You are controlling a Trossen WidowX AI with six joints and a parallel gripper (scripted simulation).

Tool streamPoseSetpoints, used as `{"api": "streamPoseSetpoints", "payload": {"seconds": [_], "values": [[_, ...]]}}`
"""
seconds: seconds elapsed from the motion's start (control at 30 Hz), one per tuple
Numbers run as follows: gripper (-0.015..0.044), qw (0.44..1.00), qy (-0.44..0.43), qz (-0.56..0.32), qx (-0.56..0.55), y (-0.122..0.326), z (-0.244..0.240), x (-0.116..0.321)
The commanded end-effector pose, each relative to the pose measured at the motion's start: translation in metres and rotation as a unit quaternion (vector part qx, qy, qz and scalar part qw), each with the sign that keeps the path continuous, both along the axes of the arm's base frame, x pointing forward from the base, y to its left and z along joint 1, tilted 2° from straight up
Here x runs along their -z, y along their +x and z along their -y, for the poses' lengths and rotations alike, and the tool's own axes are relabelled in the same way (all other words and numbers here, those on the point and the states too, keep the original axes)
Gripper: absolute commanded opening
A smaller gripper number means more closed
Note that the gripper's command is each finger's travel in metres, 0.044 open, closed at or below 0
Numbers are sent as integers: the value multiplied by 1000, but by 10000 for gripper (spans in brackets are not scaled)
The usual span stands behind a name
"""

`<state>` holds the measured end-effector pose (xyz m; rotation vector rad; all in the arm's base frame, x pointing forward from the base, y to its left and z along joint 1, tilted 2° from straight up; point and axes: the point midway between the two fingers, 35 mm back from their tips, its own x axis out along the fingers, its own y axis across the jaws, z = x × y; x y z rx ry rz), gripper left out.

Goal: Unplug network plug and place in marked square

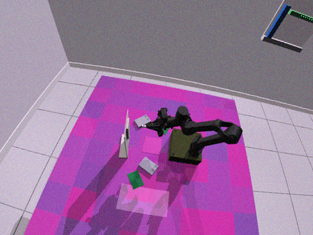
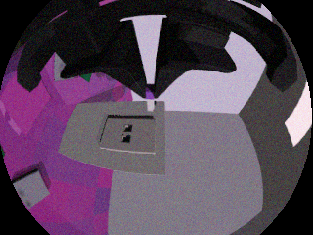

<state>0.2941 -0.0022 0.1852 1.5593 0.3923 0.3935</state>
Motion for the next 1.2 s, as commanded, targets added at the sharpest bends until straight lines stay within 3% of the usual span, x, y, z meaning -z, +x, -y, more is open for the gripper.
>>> {"api": "streamPoseSetpoints", "payload": {"seconds": [0.0, 0.5, 1.17], "values": [[0, 1000, 1, 1, -2, -1, -1, -4], [0, 964, 147, -198, 96, 32, -2, 43], [0, 826, 220, -427, 293, 29, -11, 123]]}}
